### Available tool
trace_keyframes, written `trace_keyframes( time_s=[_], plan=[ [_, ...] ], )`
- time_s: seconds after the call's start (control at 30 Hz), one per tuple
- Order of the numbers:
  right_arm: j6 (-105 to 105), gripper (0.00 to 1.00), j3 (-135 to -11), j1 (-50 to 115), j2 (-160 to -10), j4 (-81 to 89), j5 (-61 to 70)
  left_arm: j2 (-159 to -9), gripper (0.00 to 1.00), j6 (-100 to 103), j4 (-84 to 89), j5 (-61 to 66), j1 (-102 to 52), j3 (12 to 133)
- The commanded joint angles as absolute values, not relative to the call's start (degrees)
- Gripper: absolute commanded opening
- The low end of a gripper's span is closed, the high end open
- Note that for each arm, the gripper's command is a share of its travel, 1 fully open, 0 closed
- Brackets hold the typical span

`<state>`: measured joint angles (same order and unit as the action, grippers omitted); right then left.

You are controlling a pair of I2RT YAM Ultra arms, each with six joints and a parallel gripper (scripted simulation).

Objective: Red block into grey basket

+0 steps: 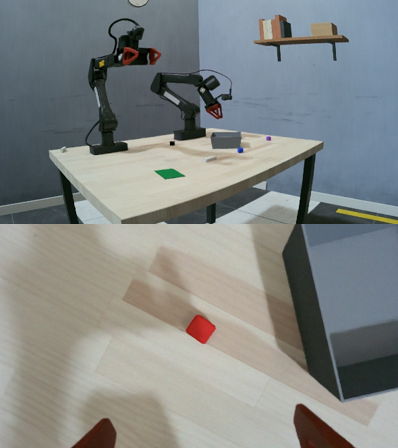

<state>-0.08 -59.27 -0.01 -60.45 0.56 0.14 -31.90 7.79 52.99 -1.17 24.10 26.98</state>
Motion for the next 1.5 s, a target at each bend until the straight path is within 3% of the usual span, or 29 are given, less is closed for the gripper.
trace_keyframes(
  time_s=[0.0, 0.17, 0.93, 1.47],
  plan=[
    [-0.04, 1.0, -59.63, 0.0, -60.21, 0.28, 0.07, -32.74, 1.0, 7.57, 51.16, -0.63, 24.19, 28.23],
    [0.98, 1.0, -57.79, 2.74, -60.98, -3.6, 0.85, -34.89, 0.46, 13.46, 50.38, -0.11, 24.61, 28.84],
    [5.88, 1.0, -31.98, 55.51, -69.59, -28.78, 2.83, -81.66, 0.46, 52.46, 44.81, 0.28, 25.47, 42.19],
    [6.89, 1.0, -24.48, 72.29, -74.22, -35.27, 2.54, -88.05, 0.46, 55.34, 45.07, 0.01, 25.36, 44.47]
  ],
)
